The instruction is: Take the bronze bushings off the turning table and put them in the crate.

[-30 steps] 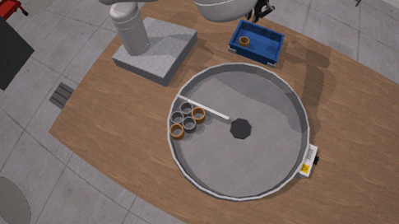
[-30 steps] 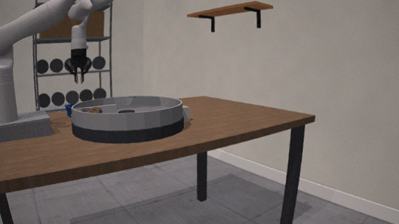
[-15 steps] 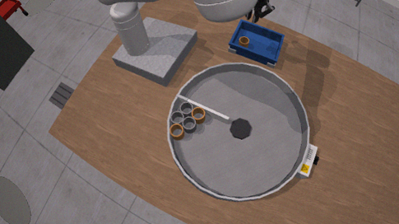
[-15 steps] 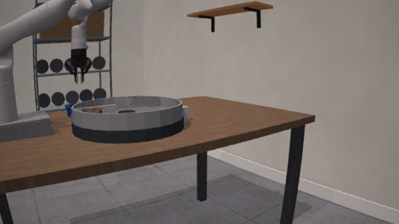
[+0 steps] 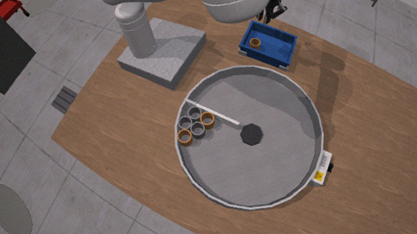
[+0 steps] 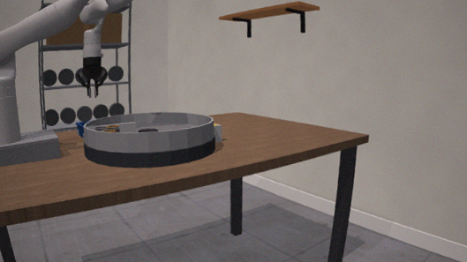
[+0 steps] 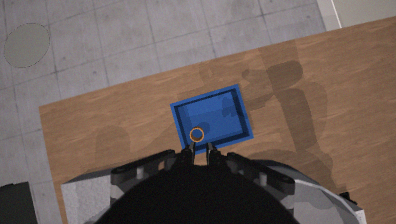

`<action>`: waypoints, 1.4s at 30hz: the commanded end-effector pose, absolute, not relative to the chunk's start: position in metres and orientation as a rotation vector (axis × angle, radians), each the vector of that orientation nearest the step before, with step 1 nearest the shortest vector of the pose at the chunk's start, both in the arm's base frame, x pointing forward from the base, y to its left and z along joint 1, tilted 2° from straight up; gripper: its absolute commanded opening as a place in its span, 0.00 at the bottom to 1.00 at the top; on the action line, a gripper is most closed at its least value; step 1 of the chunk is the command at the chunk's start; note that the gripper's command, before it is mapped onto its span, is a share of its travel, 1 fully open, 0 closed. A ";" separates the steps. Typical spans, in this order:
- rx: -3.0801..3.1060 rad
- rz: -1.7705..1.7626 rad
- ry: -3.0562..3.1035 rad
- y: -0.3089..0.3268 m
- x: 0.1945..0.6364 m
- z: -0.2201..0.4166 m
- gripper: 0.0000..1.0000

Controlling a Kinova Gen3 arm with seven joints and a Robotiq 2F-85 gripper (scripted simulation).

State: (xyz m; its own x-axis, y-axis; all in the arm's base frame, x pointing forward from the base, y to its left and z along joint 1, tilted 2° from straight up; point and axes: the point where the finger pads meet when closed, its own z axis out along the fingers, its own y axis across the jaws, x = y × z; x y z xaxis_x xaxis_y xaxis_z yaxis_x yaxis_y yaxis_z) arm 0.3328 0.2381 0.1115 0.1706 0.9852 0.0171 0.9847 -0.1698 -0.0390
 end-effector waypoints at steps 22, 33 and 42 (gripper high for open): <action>-2.372 0.016 -1.997 0.238 0.333 0.112 0.19; -2.372 0.016 -1.998 0.226 0.334 0.111 0.18; -2.371 0.017 -2.000 0.179 0.337 0.108 0.18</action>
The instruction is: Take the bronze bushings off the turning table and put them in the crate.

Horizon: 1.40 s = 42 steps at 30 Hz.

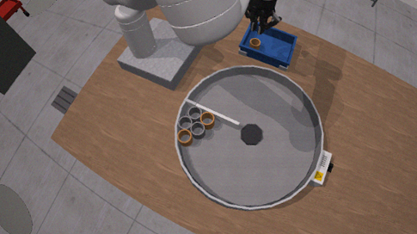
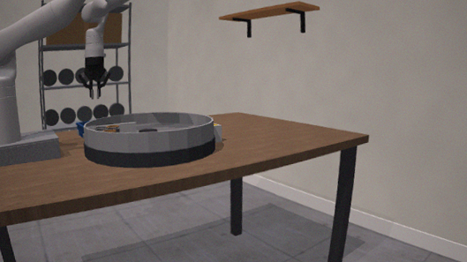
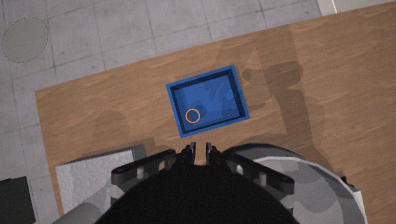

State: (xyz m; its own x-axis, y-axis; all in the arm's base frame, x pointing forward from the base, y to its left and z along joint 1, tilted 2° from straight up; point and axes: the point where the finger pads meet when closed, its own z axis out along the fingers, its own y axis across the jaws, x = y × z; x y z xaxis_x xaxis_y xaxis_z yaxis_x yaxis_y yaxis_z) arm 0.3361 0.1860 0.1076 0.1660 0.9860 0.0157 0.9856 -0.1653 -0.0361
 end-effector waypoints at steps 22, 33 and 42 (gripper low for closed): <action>-2.381 0.016 -1.993 0.120 0.342 0.104 0.18; -2.390 0.018 -1.985 0.062 0.346 0.100 0.18; -2.397 0.022 -1.974 0.052 0.346 0.099 0.18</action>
